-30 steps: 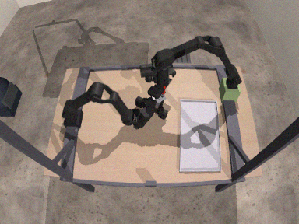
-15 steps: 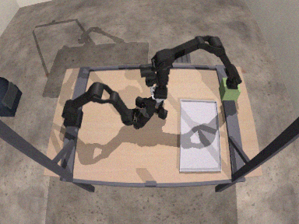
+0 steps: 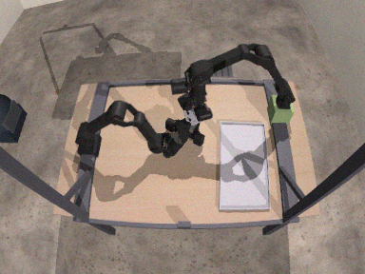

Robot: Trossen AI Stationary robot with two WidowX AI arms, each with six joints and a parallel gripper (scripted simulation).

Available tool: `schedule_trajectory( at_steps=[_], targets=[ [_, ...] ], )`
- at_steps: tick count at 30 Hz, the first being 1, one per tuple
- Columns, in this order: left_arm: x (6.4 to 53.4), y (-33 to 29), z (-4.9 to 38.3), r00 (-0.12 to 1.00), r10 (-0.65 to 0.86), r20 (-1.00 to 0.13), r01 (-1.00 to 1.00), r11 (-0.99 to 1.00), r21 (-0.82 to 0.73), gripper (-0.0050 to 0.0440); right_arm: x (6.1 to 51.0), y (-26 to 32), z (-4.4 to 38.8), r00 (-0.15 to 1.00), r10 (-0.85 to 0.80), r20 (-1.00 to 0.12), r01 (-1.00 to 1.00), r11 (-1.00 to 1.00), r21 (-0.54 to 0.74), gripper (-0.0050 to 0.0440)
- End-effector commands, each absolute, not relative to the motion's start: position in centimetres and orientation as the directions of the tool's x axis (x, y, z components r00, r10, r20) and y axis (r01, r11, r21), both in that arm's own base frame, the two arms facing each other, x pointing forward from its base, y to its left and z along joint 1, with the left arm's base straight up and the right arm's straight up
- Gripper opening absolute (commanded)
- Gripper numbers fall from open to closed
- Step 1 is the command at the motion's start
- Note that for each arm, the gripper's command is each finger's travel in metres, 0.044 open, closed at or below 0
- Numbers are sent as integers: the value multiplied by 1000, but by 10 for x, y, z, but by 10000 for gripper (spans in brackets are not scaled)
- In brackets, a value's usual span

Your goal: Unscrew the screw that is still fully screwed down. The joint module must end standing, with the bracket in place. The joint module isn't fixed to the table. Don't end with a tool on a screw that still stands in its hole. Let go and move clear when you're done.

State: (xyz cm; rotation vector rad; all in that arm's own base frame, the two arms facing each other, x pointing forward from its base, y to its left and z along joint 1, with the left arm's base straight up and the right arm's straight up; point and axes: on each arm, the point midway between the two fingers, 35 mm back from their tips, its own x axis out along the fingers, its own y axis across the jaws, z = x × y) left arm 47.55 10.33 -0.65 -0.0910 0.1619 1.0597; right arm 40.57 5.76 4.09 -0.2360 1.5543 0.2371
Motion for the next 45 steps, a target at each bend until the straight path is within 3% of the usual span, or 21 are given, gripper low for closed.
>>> schedule_trajectory(
  at_steps=[1,8,13,25,30,42,45],
  targets=[
    [480,105,4,481,861,-163,-875,484,-22,245,408,59,47,16,-1,-1000,-438,899,-8,130],
    [480,105,4,481,861,-163,-875,484,-22,245,407,59,47,16,-1,-1000,-676,737,-12,130],
    [480,105,4,481,861,-163,-875,484,-22,245,407,59,47,16,-1,-1000,-676,737,-12,130],
    [480,105,4,481,861,-163,-875,484,-22,245,406,59,48,18,-1,-1000,-944,328,-17,130],
    [480,105,4,481,861,-163,-875,484,-22,245,406,59,48,18,-1,-1000,-944,328,-17,130],
    [480,105,4,481,861,-163,-875,484,-22,245,406,59,49,23,0,-1000,-987,-159,-23,130],
    [480,105,4,481,861,-163,-875,484,-22,245,406,59,49,23,0,-1000,-987,-158,-23,130]
  ],
)
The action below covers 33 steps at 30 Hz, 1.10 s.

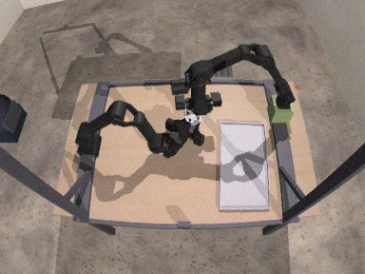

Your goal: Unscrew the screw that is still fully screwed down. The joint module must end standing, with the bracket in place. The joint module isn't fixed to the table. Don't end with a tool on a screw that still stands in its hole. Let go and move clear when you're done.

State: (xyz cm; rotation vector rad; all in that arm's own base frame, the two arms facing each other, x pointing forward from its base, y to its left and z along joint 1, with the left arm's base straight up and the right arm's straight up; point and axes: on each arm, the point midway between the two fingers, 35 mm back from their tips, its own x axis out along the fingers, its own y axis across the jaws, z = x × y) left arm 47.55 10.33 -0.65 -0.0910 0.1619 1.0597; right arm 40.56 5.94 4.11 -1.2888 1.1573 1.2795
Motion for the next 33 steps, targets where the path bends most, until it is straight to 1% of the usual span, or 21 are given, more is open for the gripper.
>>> schedule_trajectory(
  at_steps=[1,2,7,14,33],
  targets=[
    [480,105,4,481,861,-163,-875,484,-22,245,406,59,49,23,0,-1000,-987,-158,-23,130],
    [480,105,4,481,861,-163,-875,484,-22,245,406,59,49,23,0,-1000,-987,-158,-23,130],
    [480,105,4,481,861,-163,-875,484,-22,245,406,59,51,26,1,-1000,-934,-357,-25,130],
    [480,105,4,481,861,-163,-875,484,-22,245,406,59,52,30,3,-1000,-794,-608,-26,130],
    [480,105,4,481,861,-163,-875,484,-22,245,409,59,53,37,4,-999,-742,-670,-30,130]
  ],
)
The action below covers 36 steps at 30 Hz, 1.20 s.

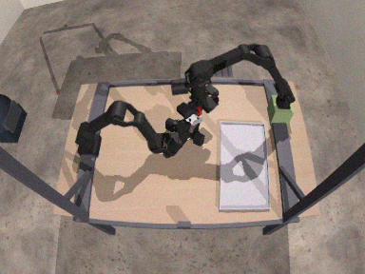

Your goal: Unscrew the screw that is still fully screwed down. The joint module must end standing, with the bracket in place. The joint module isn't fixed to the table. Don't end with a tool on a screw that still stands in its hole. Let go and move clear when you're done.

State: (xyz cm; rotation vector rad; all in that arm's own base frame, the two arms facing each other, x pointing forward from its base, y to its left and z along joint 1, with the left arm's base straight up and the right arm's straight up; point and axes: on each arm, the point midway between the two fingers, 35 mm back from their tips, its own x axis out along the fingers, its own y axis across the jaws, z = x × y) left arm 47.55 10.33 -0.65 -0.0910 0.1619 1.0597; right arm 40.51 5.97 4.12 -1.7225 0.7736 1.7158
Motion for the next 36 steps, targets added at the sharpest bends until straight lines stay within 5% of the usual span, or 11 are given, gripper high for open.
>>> schedule_trajectory(
  at_steps=[1,20,21,36],
  targets=[
    [480,105,4,481,861,-163,-875,484,-22,245,409,59,53,37,4,-999,-742,-670,-30,130],
    [480,105,4,481,861,-163,-875,484,-22,245,409,59,53,37,4,-999,-742,-670,-30,130],
    [480,105,4,481,861,-163,-875,484,-22,245,409,59,53,37,4,-999,-742,-670,-30,250],
    [480,105,4,481,861,-163,-875,484,-22,245,409,59,53,37,4,-999,-742,-670,-30,250]
  ],
)
